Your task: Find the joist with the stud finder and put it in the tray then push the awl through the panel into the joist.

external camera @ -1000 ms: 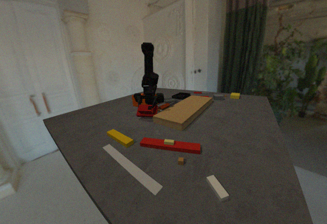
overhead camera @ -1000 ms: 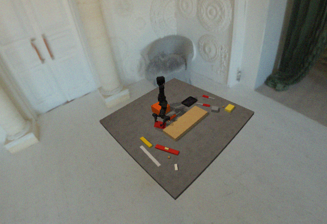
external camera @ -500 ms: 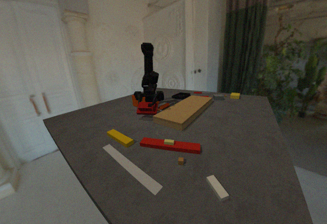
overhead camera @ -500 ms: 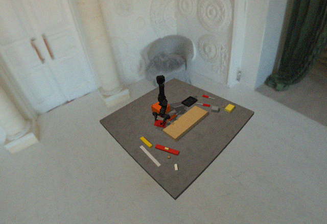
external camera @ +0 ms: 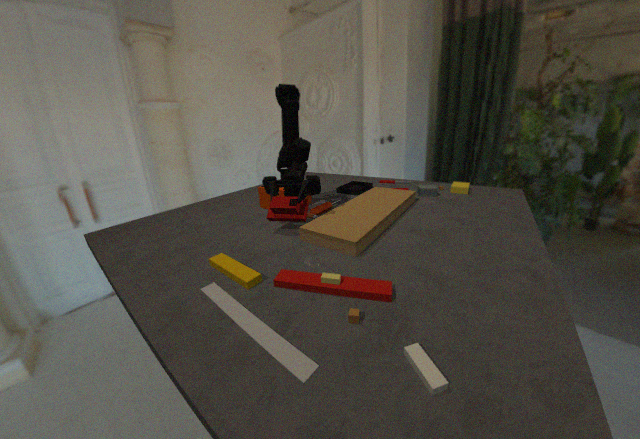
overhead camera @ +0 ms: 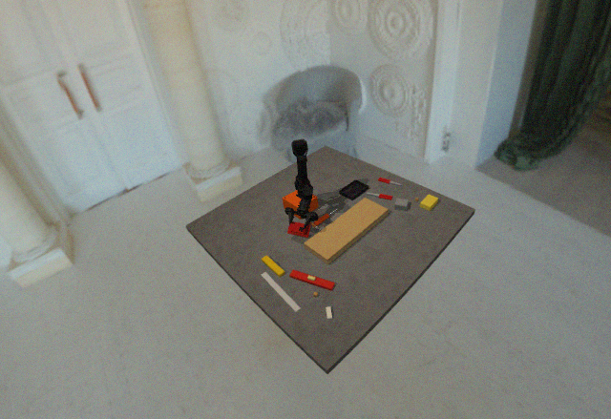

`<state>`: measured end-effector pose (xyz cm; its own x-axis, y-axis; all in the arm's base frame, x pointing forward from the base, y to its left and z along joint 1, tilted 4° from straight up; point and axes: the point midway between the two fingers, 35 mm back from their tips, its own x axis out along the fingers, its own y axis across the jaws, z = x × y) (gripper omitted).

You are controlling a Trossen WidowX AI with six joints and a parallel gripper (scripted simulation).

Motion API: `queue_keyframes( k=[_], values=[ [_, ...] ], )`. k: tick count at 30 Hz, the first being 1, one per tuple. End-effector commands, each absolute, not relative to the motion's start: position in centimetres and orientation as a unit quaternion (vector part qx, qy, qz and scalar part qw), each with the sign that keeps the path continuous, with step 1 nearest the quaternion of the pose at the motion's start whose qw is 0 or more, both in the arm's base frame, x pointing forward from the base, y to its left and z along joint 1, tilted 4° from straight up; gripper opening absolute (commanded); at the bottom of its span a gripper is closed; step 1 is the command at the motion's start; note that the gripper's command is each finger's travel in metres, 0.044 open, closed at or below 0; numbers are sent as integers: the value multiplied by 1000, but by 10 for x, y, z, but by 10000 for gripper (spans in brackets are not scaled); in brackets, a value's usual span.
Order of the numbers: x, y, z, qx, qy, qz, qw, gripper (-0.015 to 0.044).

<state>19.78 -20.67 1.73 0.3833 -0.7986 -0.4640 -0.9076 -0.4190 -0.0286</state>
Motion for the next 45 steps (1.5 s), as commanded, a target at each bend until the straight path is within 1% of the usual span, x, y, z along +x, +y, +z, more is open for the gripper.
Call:
queue_keyframes(
  k=[1, 45],
  values=[
    [197, -207, 17, -819, 523, 191, 138, 0],
    [197, -205, -5, -819, 521, 196, 141, 0]
  ],
)
